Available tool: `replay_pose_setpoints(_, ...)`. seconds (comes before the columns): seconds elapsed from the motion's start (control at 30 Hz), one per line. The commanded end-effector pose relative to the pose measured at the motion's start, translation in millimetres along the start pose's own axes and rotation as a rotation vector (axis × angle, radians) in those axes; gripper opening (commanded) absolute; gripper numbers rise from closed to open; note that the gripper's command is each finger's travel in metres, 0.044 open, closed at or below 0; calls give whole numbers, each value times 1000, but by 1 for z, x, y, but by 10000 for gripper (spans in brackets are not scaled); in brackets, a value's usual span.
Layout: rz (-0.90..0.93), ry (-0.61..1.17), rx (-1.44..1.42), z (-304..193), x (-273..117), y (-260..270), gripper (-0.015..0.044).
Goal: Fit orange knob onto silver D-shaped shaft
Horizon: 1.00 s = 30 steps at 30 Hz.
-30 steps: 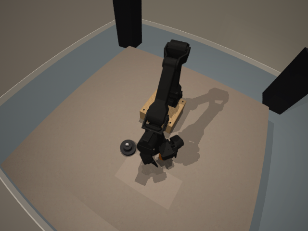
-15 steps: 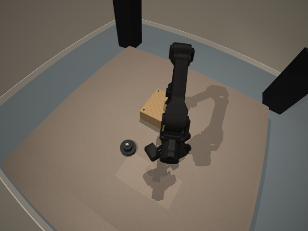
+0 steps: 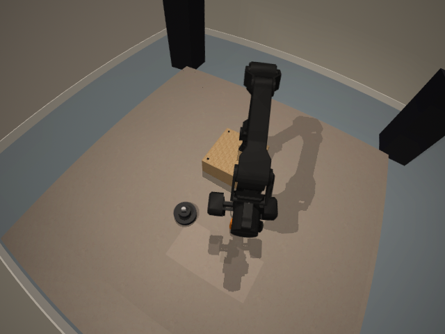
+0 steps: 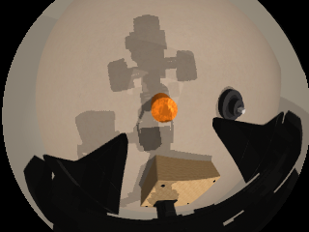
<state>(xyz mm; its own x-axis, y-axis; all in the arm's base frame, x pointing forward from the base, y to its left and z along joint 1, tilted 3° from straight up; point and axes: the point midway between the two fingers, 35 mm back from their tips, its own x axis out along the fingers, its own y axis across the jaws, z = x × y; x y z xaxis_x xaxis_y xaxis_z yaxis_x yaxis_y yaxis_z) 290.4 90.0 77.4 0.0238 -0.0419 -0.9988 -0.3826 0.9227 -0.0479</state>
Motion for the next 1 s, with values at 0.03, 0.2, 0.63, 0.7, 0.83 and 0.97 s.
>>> replay_pose_setpoints(0.03,-5,2,555,-1,0,-1,440)
replay_pose_setpoints(0.2,-5,1,1035,-1,0,-1,440)
replay_pose_setpoints(0.63,-5,0,1365,-1,0,-2,440)
replay_pose_setpoints(0.7,-5,0,1365,-1,0,-2,440)
replay_pose_setpoints(0.83,-5,-1,1433,1,24,-1,440)
replay_pose_setpoints(0.97,-5,-1,1465,2,35,-1,440)
